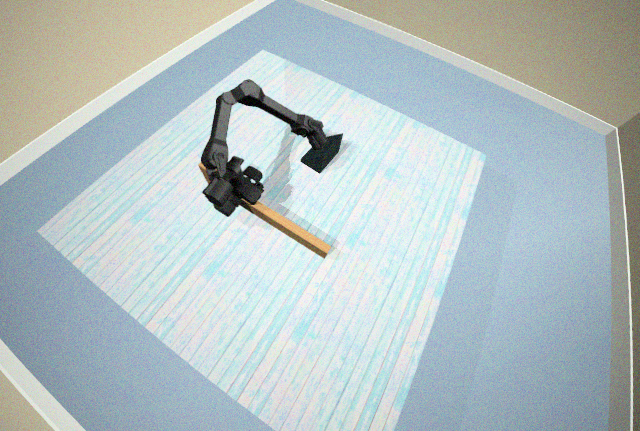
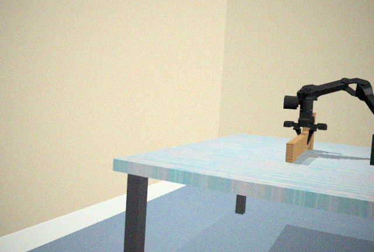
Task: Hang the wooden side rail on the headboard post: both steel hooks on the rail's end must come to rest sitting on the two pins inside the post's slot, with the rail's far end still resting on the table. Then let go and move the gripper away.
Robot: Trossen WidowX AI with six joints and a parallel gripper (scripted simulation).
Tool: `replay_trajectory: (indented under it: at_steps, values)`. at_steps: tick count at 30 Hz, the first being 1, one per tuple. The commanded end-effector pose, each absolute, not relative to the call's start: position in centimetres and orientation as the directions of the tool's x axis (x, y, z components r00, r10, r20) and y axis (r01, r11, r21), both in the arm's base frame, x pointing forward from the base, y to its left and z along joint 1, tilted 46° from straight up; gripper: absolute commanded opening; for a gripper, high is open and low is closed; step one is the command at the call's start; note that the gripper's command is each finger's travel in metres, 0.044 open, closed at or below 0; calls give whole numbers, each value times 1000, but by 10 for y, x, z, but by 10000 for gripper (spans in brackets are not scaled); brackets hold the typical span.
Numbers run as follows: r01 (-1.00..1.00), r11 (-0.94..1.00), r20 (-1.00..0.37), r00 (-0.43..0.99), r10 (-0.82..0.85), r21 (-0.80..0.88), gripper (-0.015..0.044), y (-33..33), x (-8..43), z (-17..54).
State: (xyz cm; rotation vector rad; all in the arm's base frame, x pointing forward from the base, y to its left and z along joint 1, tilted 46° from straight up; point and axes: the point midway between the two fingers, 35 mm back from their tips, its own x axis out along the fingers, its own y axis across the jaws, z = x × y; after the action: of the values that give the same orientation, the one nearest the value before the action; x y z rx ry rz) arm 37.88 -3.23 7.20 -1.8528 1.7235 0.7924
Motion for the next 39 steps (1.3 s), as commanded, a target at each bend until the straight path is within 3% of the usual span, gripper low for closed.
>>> replay_trajectory:
  at_steps: [1, 36, 39]
  values:
    - [-996, -90, -692, 48, -720, 24, 0, -33, 380, 75]
    - [-996, -90, -692, 48, -720, 24, 0, -37, 381, 71]
    - [-995, -90, -699, 40, -714, 35, 79, -35, 379, 69]
